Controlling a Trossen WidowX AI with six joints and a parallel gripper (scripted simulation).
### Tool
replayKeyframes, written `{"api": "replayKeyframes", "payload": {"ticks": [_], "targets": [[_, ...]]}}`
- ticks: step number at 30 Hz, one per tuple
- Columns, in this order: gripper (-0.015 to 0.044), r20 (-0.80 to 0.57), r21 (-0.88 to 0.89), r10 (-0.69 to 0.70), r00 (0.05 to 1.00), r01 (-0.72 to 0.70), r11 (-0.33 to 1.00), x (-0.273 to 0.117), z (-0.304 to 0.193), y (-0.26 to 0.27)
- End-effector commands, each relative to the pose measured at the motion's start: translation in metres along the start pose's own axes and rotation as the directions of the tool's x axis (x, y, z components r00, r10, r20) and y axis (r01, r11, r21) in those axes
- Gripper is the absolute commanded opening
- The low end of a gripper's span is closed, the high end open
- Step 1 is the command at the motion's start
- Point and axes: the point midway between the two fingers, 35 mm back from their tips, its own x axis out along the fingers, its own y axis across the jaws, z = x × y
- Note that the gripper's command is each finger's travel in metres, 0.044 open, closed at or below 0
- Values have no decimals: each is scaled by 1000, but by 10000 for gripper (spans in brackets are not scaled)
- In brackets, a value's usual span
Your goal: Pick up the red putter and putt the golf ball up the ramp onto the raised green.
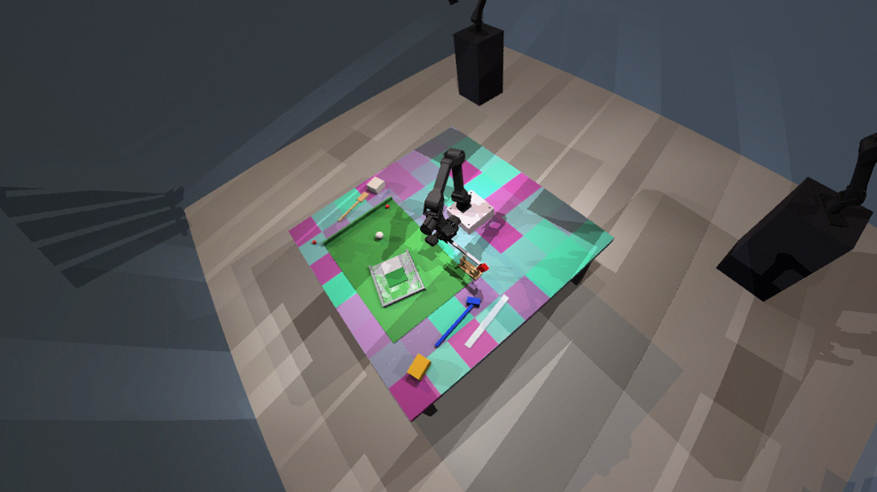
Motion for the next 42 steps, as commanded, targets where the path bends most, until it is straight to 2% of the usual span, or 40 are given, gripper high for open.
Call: {"api": "replayKeyframes", "payload": {"ticks": [1, 10, 19, 32, 42], "targets": [[0, -13, 81, -12, 1000, 13, 997, -3, -13, -8], [0, -53, 315, -39, 998, 54, 948, -15, -53, -28], [0, -94, 530, -57, 994, 99, 842, -28, -97, -40], [0, -152, 781, -69, 986, 162, 604, -49, -159, -43], [0, -192, 889, -71, 979, 204, 410, -66, -204, -36]]}}
